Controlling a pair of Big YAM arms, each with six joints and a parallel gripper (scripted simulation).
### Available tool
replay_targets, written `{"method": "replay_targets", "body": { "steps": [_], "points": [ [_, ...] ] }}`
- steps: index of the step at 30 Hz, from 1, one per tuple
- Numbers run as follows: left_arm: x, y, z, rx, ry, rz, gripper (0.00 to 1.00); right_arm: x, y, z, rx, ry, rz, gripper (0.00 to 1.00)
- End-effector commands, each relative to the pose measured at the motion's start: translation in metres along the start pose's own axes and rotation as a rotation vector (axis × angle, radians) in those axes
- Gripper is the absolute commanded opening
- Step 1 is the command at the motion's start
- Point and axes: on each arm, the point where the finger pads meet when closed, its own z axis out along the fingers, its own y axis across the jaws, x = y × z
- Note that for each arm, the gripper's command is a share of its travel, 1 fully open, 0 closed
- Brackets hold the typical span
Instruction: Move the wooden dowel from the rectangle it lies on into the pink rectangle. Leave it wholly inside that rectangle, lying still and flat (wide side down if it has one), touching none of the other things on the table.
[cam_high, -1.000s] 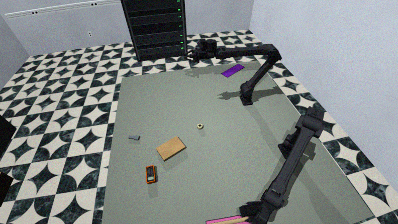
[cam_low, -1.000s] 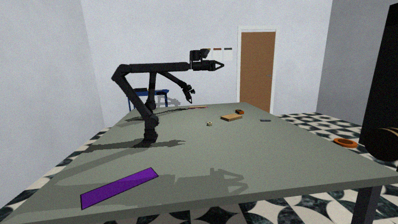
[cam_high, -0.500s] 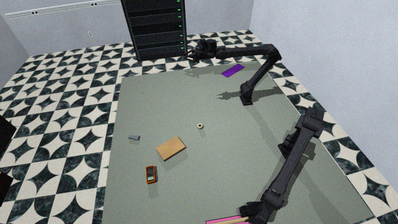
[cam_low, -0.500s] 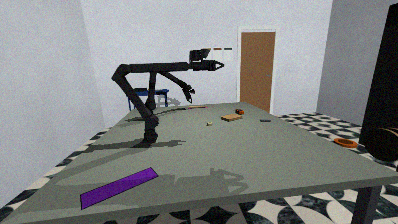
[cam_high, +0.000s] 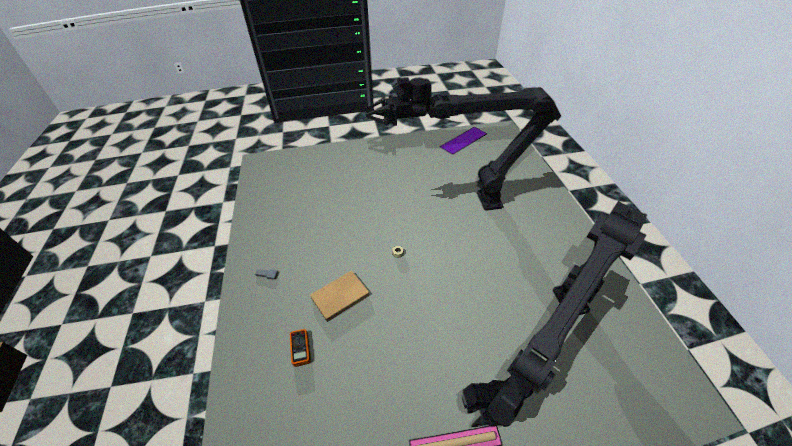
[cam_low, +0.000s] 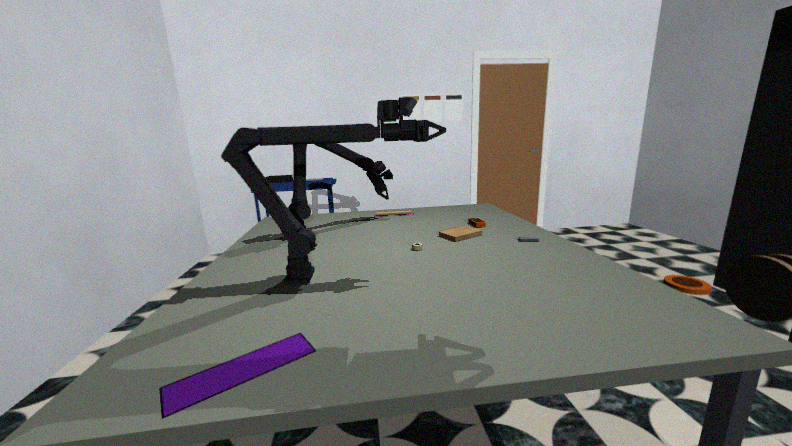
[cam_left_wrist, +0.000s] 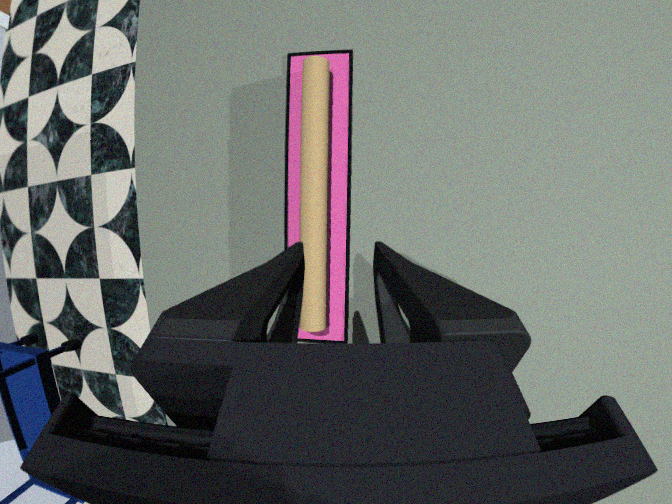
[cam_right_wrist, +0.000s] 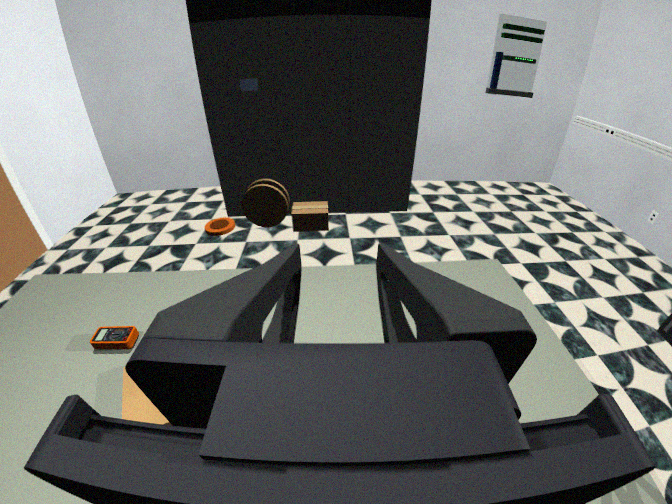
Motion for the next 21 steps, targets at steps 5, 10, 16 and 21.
{"method": "replay_targets", "body": {
  "steps": [5, 10, 16, 21],
  "points": [
    [-0.068, -0.017, -0.043, -0.086, -0.152, 0.005, 0.35, -0.014, 0.007, -0.007, -0.009, -0.033, 0.007, 0.38],
    [-0.093, -0.038, -0.062, -0.111, -0.221, 0.01, 0.35, -0.015, 0.007, -0.009, -0.009, -0.035, 0.004, 0.38],
    [-0.111, -0.054, -0.076, -0.125, -0.276, 0.011, 0.35, -0.007, 0.007, -0.005, -0.009, -0.023, 0.0, 0.38],
    [-0.136, -0.076, -0.098, -0.138, -0.353, 0.015, 0.35, -0.009, 0.007, -0.006, -0.009, -0.028, -0.003, 0.38]
  ]
}}
